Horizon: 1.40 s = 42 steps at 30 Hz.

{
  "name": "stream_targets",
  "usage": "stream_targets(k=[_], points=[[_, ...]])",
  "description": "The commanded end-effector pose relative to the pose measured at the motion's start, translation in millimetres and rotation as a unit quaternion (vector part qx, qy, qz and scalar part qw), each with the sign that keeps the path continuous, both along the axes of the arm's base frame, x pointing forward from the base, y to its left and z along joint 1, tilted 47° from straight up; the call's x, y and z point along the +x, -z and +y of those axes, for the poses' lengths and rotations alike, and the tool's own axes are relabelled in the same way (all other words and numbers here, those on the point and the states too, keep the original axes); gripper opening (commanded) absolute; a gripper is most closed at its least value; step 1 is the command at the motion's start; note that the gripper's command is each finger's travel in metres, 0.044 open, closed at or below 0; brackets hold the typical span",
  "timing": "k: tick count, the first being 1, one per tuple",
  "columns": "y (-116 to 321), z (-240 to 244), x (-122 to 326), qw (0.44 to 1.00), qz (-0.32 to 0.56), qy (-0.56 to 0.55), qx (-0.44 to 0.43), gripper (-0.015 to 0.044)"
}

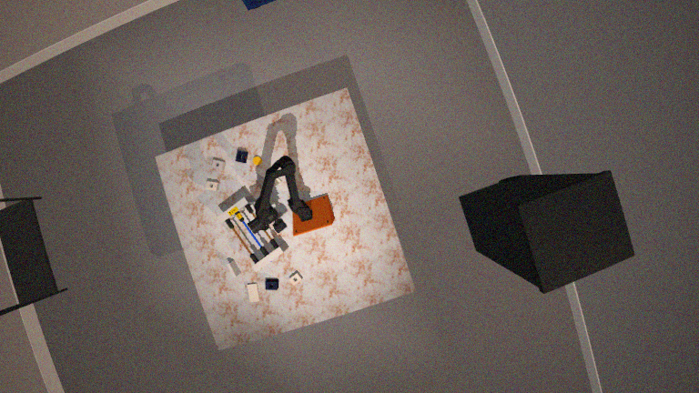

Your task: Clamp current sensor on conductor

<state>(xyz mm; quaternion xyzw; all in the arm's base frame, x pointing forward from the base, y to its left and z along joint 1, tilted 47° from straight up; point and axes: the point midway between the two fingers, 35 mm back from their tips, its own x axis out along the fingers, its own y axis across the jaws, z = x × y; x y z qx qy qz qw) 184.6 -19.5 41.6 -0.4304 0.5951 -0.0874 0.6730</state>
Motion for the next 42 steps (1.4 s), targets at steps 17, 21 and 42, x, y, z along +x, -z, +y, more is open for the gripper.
stream_targets(k=[17, 21, 42], points=[[-26, 35, 5, 0.904, 0.314, -0.267, -0.115, 0.0320], [-21, 40, 12, 0.793, 0.454, -0.379, -0.144, 0.0320], [-11, 37, 18, 0.708, 0.529, -0.441, -0.152, 0.0320]])
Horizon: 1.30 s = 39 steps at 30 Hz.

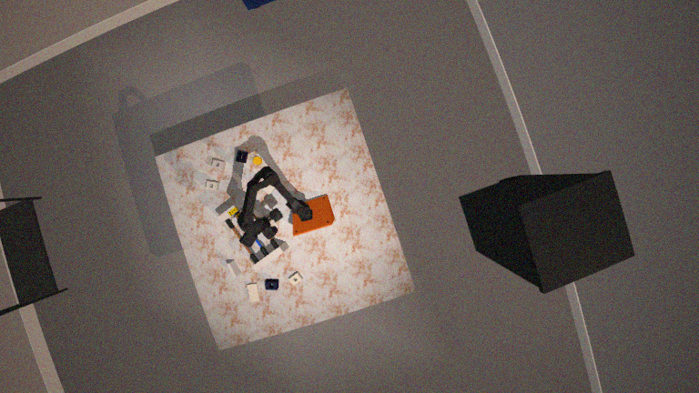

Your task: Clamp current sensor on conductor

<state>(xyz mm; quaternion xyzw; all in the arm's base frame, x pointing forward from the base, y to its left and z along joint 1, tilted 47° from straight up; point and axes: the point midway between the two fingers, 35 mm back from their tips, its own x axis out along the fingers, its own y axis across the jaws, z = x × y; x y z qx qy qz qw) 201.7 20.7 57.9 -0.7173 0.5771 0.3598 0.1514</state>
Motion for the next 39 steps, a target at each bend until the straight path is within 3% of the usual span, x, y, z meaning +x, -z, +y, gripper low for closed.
stream_targets(k=[1, 33, 39], points=[[7, -4, 1, 1.000, 0.018, -0.009, -0.003, 0.0320], [40, -41, 3, 1.000, 0.018, -0.009, -0.005, 0.0320], [37, -37, 4, 1.000, 0.016, -0.007, -0.002, 0.0280]])
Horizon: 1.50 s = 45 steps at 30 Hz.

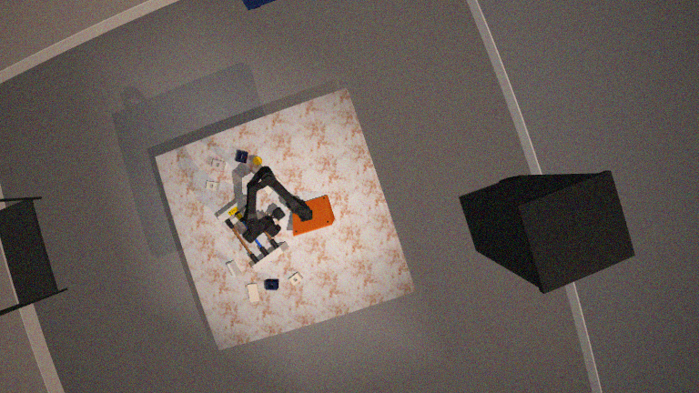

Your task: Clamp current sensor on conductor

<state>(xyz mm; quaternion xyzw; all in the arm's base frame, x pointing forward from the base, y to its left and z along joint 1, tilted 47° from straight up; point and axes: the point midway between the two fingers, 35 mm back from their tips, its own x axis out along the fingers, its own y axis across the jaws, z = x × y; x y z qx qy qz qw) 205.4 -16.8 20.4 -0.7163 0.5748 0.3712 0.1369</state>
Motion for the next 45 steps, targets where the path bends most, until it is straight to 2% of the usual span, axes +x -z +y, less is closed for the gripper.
stream_targets(k=[1, 12, 20, 39, 45], points=[[0, 0, 0, 1.000, -0.001, 0.001, 0.000, 0.0273], [0, 0, 0, 1.000, -0.001, 0.001, 0.000, 0.0200], [-17, 22, 3, 1.000, 0.000, -0.001, 0.005, 0.0000], [-77, 86, 3, 1.000, 0.002, -0.001, 0.000, 0.0000], [-79, 89, 7, 1.000, 0.002, -0.001, 0.000, 0.0000]])
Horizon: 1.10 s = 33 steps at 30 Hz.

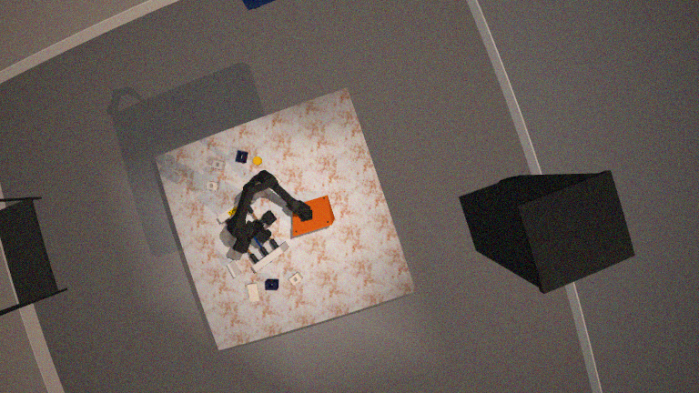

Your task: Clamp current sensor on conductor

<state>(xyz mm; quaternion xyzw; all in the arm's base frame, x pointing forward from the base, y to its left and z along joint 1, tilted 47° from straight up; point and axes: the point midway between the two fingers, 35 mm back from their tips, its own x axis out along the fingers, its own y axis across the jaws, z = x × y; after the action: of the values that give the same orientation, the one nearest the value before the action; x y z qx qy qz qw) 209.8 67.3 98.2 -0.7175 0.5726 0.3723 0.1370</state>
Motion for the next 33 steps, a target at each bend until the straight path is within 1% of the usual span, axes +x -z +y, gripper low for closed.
stream_targets(k=[1, 15, 29, 33], points=[[-1, 6, 6, 1.000, 0.002, 0.002, -0.002, 0.0000], [8, 23, 63, 1.000, -0.003, 0.004, 0.001, 0.0000], [25, 29, 123, 1.000, -0.008, 0.007, 0.000, 0.0000], [27, 29, 129, 1.000, -0.008, 0.008, 0.000, 0.0000]])
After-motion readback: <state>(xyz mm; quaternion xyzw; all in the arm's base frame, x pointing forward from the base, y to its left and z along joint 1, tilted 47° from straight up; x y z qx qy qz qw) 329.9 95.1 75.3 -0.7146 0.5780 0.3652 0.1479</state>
